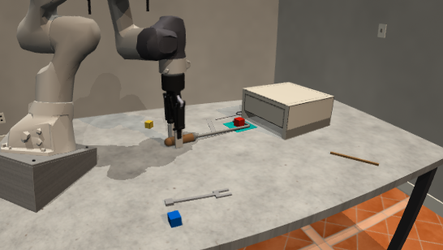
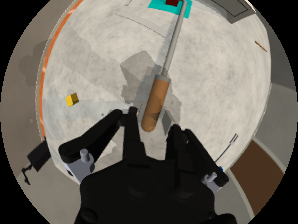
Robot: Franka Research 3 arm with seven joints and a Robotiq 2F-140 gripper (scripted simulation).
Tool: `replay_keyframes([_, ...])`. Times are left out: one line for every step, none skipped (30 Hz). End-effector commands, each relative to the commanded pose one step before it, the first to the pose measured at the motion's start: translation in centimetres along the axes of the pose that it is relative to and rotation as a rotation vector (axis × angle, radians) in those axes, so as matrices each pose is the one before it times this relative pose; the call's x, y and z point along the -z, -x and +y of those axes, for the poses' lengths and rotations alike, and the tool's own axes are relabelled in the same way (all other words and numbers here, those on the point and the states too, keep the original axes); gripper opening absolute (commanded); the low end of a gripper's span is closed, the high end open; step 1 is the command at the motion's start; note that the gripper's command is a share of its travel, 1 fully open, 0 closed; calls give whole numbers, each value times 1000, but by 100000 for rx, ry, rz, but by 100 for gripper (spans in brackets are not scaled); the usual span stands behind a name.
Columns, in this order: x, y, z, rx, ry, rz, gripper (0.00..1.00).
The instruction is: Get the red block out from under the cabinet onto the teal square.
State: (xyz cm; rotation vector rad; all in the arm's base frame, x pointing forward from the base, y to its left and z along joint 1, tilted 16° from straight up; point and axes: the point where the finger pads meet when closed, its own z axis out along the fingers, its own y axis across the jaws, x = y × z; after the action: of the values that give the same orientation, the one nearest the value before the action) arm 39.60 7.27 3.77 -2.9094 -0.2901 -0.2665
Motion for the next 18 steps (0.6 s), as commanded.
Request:
replay_keyframes([27, -86, 86, 86, -3, 24, 33])
replay_keyframes([10, 0, 0, 0, -1, 0, 33])
replay_keyframes([19, 0, -1, 0, -2, 0, 33])
replay_keyframes([30, -1, -1, 0, -3, 0, 33])
replay_keyframes([44, -1, -1, 0, -4, 0, 33])
replay_keyframes([0, 0, 0, 0, 0, 0, 33])
replay_keyframes([0, 0, 0, 0, 0, 0, 33])
replay_keyframes([59, -1, -1, 0, -3, 0, 33])
replay_keyframes([75, 0, 0, 0, -2, 0, 33])
replay_keyframes([93, 0, 0, 0, 2, 0, 33])
replay_keyframes([111, 1, 2, 0, 8, -1, 33])
replay_keyframes([132, 0, -1, 0, -2, 0, 33])
replay_keyframes([153, -1, -2, 0, -8, 1, 33])
replay_keyframes([173, 1, 2, 0, 6, -1, 33])
replay_keyframes([195, 0, 0, 0, 0, 0, 33])
replay_keyframes([217, -1, -1, 0, -5, 1, 33])
replay_keyframes([239, 1, 2, 0, 9, -1, 33])
replay_keyframes([261, -1, -2, 0, -8, 1, 33])
